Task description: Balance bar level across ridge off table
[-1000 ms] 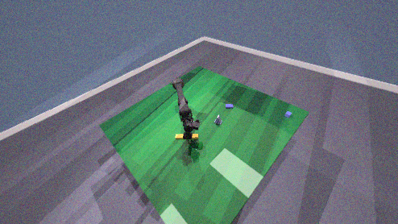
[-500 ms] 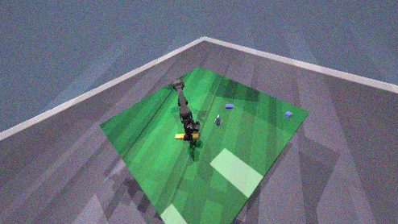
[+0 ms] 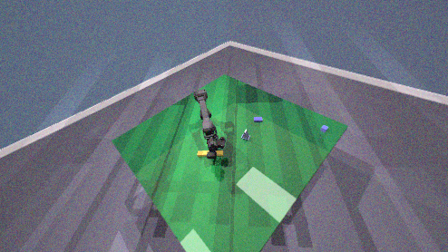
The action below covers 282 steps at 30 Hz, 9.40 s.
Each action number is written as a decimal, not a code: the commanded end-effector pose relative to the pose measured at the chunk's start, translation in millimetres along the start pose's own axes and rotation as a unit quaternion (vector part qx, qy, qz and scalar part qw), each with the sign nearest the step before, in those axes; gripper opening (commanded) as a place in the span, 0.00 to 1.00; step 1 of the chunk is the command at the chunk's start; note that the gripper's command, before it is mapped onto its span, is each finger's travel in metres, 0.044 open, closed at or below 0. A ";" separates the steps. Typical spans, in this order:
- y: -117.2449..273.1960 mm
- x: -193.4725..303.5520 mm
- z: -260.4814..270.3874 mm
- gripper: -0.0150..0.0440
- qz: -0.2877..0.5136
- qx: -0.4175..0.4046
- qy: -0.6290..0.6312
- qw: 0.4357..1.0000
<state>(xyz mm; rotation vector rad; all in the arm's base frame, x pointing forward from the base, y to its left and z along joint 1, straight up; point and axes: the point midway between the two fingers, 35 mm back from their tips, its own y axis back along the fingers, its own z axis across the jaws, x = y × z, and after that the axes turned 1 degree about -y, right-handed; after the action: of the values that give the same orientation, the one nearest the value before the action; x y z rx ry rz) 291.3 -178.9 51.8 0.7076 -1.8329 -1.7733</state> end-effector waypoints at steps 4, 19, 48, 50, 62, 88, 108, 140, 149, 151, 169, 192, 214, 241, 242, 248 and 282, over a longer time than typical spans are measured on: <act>0.0 0.0 0.0 0.65 0.000 0.000 0.000 1.000; 6.1 -0.4 -1.3 0.25 0.000 0.000 0.000 1.000; 80.2 -1.7 -5.5 0.25 -0.001 0.000 0.002 1.000; 85.4 -1.6 -5.1 0.25 -0.001 0.000 0.002 1.000; 116.0 -0.2 -0.5 0.25 -0.001 -0.001 0.003 1.000; 120.1 -78.7 17.9 0.25 -0.005 -0.002 -0.055 0.998; 122.2 -145.1 49.6 0.25 -0.009 -0.004 -0.106 0.994; 125.3 -235.8 126.9 0.25 -0.012 -0.010 -0.188 0.982; 125.0 -248.2 141.5 0.25 -0.012 -0.011 -0.202 0.979; 123.2 -248.5 141.6 0.25 -0.012 -0.011 -0.202 0.979; 94.5 -250.0 141.7 0.25 -0.012 -0.011 -0.202 0.979; 83.0 -248.9 141.5 0.25 -0.012 -0.011 -0.202 0.979; 81.3 -248.9 141.5 0.25 -0.012 -0.011 -0.202 0.979; 79.0 -248.9 141.6 0.25 -0.012 -0.011 -0.202 0.979; 78.9 -248.9 141.6 0.25 -0.012 -0.011 -0.202 0.979; 78.4 -248.9 141.6 0.25 -0.012 -0.011 -0.202 0.979; 75.6 -248.8 141.7 0.25 -0.012 -0.011 -0.202 0.979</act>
<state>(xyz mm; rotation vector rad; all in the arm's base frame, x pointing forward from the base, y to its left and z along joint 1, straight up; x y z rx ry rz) 380.3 94.0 124.7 0.3812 -2.0601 -2.0640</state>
